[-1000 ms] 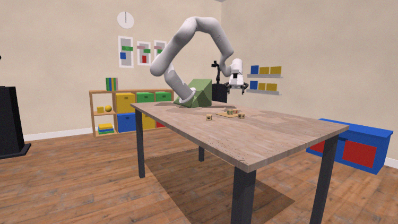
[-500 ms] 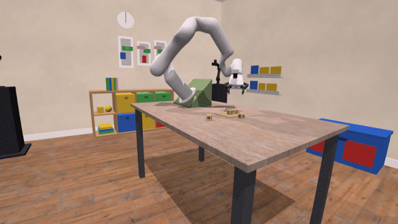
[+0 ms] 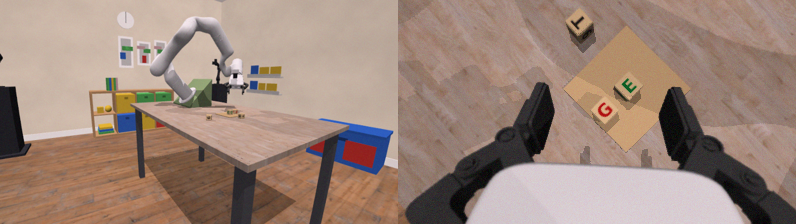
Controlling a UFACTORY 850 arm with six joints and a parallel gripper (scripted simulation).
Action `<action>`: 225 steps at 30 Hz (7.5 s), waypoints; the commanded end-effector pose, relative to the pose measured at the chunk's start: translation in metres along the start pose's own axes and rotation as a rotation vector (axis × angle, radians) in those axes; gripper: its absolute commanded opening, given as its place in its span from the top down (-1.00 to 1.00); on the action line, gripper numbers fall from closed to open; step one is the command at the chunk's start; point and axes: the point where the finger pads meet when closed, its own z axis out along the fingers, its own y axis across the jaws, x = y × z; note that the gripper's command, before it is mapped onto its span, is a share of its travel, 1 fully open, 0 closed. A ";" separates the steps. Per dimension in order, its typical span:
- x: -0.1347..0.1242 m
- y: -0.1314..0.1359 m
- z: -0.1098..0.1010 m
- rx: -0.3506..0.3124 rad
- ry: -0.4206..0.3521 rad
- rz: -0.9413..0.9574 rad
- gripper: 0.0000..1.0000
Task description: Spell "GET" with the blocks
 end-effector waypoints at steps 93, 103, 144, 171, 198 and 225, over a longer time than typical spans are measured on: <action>0.084 -0.041 0.093 0.002 0.001 0.002 -1.00; 0.084 -0.041 0.093 0.002 0.001 0.002 -1.00; 0.147 0.125 0.160 0.000 0.002 0.002 -1.00; 0.149 0.144 0.164 0.001 0.001 0.002 -1.00; 0.149 0.144 0.164 0.000 0.000 0.002 -1.00; 0.109 0.058 0.144 -0.232 -0.433 0.406 -1.00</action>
